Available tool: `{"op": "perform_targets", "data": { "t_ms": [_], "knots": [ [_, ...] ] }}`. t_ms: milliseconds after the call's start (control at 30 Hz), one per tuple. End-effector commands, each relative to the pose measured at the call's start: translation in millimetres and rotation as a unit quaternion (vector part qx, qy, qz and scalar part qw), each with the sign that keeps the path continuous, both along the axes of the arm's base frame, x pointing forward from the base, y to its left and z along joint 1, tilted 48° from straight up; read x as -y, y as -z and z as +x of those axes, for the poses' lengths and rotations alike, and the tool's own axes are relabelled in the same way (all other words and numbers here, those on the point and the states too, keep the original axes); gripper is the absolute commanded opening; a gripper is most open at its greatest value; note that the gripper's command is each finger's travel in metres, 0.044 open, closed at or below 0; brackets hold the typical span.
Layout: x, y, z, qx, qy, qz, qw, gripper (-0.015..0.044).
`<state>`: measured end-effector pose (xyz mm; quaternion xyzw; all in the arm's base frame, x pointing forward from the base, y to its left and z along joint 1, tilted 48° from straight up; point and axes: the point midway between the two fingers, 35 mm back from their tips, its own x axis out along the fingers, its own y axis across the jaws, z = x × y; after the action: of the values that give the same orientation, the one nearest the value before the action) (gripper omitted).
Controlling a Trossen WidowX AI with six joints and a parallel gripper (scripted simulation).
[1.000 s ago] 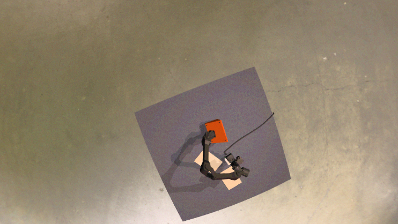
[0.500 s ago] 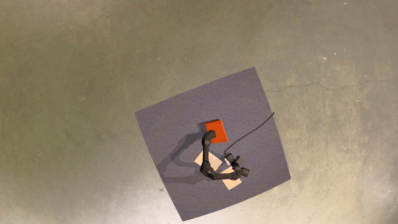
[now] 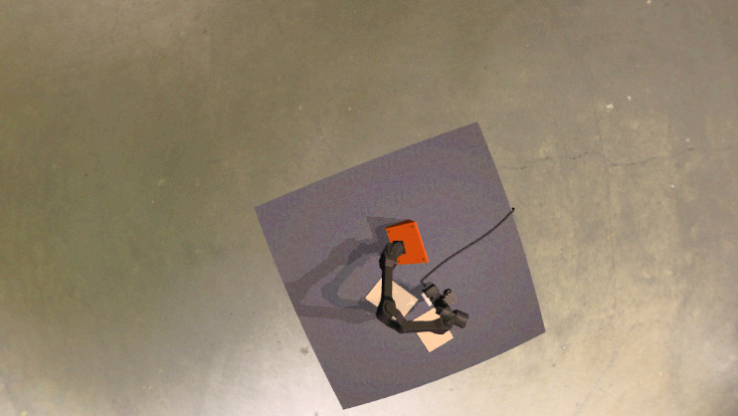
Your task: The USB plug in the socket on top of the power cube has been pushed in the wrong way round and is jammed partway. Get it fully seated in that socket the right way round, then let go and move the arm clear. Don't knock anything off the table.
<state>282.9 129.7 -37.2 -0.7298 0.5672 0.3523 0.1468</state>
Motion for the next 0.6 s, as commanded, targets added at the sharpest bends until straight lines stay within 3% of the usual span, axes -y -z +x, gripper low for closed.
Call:
{"op": "perform_targets", "data": {
  "t_ms": [0, 567],
  "knots": [
    [-3.2, -2.3, -0.4, 0.002, 0.002, 0.002, 1.000, 0.0000],
    [-11.5, -9.9, -1.7, 0.002, 0.002, 0.003, 1.000, 0.0000]
  ]
}}
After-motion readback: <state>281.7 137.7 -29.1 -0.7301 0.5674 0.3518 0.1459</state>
